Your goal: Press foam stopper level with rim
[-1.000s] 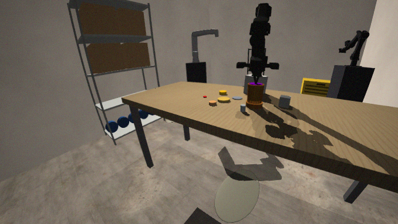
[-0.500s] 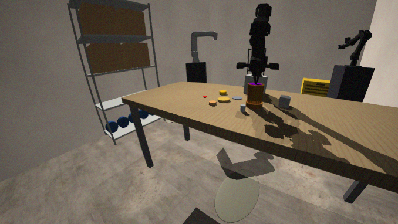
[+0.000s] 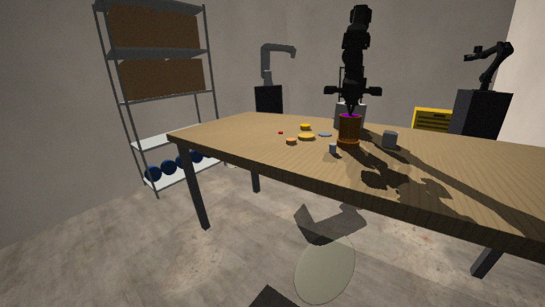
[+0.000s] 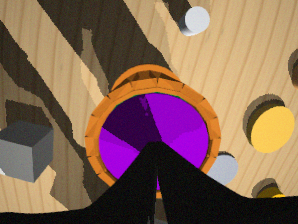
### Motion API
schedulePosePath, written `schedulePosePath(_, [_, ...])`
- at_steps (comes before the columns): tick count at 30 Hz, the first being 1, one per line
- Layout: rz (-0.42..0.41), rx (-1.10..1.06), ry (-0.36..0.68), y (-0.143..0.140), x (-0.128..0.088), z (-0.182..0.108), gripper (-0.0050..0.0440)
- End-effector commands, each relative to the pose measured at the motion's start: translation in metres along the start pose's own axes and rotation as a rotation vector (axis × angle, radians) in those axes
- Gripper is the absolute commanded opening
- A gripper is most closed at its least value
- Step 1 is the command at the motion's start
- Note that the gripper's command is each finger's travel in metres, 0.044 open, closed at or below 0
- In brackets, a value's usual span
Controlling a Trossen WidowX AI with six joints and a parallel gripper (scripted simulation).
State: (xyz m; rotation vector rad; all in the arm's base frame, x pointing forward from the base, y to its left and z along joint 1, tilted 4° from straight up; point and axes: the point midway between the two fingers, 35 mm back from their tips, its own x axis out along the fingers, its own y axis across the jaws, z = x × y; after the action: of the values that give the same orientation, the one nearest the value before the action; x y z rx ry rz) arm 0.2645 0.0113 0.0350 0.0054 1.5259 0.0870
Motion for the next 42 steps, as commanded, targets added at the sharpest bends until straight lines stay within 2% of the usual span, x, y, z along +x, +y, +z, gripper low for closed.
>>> schedulePosePath(1, [0.003, 0.001, -0.013, 0.0008, -0.0022, 0.001, 0.0])
schedulePosePath(42, [0.003, 0.001, -0.013, 0.0009, 0.0031, 0.0001, 0.0])
